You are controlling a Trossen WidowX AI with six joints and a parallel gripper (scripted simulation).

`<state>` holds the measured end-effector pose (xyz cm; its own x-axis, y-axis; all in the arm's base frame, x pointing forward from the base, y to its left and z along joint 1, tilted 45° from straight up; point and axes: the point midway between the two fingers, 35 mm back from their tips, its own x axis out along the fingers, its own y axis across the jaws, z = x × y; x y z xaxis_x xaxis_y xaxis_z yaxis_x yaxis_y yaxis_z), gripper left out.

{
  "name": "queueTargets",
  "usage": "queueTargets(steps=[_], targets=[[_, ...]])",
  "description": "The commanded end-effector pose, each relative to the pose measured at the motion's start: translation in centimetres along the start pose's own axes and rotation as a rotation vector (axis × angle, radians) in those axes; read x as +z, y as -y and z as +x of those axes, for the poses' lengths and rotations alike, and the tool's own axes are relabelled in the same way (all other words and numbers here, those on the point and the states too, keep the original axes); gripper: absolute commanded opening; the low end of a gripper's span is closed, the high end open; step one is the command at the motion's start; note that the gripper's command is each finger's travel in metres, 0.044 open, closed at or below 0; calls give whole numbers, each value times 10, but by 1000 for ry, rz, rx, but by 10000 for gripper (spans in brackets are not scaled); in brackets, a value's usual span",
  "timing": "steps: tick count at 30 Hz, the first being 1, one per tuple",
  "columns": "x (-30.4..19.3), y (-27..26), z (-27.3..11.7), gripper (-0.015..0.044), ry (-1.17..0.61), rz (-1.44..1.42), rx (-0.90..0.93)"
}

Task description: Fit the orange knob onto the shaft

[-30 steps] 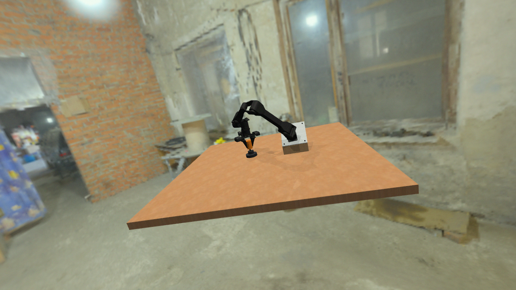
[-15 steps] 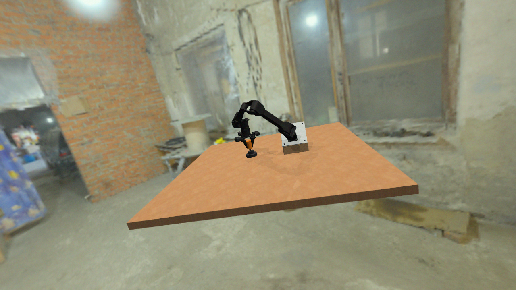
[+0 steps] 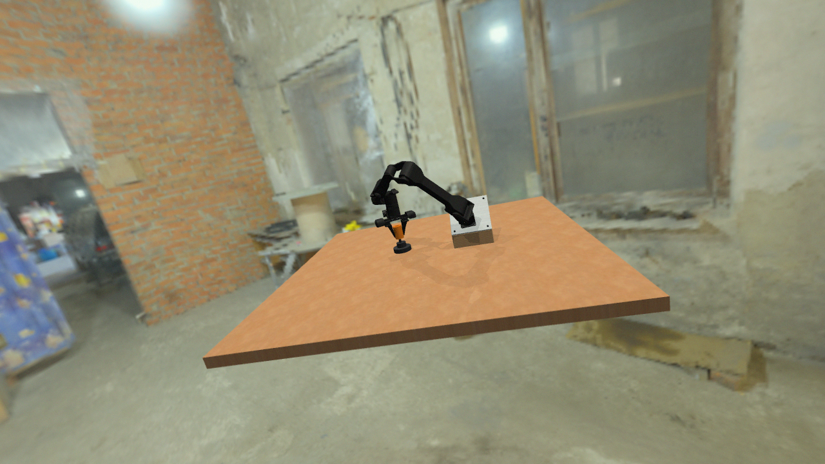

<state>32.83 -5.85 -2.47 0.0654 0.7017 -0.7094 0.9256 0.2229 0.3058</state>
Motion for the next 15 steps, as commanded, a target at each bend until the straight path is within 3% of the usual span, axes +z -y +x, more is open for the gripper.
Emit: queueTargets(steps=[1, 15], targets=[[0, 0, 1, 0, 1, 39, 1], [-1, 0, 4, 0, 1, 39, 1]])
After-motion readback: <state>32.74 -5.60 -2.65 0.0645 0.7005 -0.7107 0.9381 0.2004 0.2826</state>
